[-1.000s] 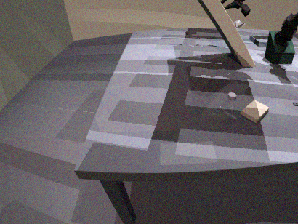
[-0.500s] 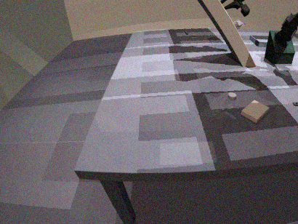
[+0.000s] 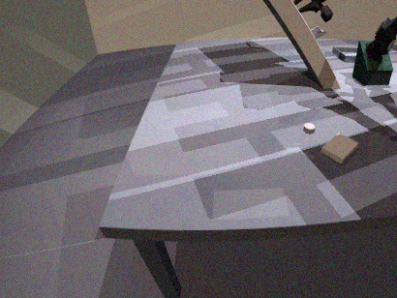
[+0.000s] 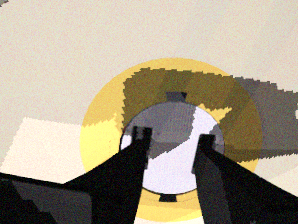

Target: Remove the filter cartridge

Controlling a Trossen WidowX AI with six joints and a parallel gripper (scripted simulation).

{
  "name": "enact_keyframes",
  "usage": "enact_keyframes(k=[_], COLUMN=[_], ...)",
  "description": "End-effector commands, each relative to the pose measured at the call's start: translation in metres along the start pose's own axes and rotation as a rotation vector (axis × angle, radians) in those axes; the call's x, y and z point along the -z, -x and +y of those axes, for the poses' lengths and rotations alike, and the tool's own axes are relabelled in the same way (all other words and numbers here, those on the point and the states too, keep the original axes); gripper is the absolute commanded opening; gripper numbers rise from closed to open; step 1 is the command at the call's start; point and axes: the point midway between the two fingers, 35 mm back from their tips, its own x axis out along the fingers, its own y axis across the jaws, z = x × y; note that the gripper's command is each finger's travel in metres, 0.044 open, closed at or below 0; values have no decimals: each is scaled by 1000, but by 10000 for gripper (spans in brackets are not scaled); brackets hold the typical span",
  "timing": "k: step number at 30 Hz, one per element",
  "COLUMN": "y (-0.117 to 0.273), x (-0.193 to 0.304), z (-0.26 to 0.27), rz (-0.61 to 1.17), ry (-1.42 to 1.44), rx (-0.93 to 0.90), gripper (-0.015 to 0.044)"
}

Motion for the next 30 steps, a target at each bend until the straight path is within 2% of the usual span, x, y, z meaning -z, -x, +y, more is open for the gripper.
enact_keyframes(k=[1, 30], y=[-1, -5], x=[-2, -1], z=[0, 0], rz=[-5, -3], ry=[-9, -6], rx=[-2, -1], gripper=[109, 109])
